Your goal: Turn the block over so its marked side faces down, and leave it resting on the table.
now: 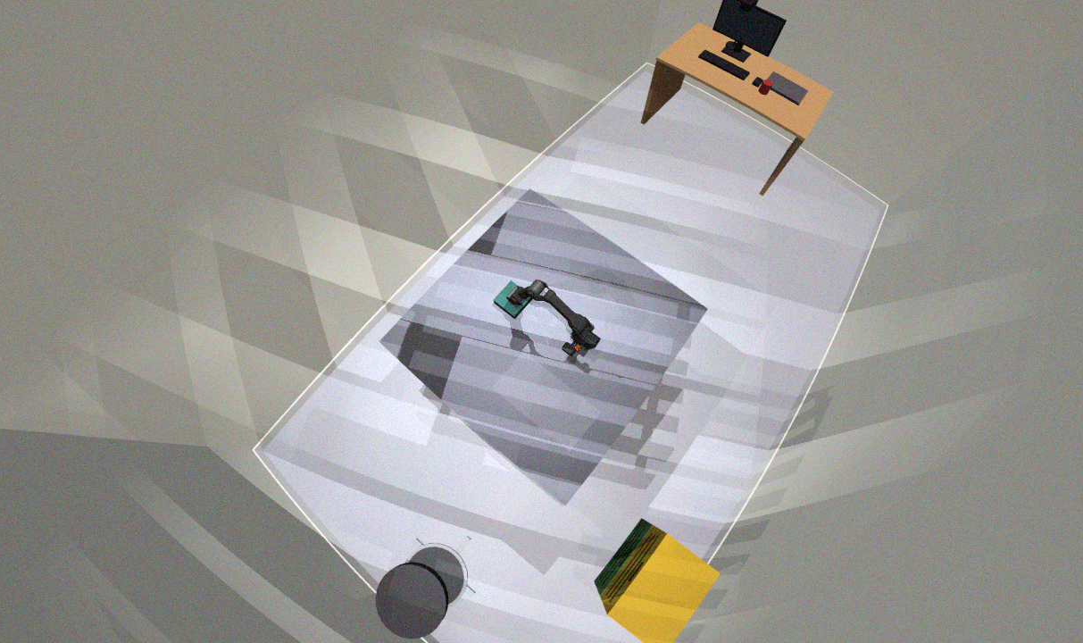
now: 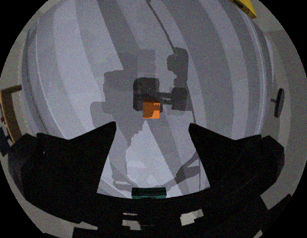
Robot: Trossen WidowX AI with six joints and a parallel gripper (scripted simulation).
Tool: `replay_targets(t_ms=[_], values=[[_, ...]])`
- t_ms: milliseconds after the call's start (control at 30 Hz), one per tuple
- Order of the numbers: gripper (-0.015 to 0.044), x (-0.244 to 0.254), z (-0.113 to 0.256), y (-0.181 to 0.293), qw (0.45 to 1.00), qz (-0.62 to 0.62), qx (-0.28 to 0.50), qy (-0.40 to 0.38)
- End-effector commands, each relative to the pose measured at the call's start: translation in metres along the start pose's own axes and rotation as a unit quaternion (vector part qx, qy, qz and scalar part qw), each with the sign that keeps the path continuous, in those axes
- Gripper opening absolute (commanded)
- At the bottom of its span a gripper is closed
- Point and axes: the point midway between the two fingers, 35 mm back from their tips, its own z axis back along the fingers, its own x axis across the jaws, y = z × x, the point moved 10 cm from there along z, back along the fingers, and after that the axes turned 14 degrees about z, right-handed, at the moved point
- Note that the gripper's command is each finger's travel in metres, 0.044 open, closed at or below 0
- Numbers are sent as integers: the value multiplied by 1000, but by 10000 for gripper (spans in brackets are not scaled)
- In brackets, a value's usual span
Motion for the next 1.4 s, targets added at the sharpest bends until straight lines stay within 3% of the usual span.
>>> replay_targets(t_ms=[0, 200, 1367], values=[[440, -1, 2, -5, 1000, 1, 22, -5], [440, -1, -33, -4, 1000, 1, 22, -5], [440, 0, -80, -1, 1000, 1, 22, -5]])
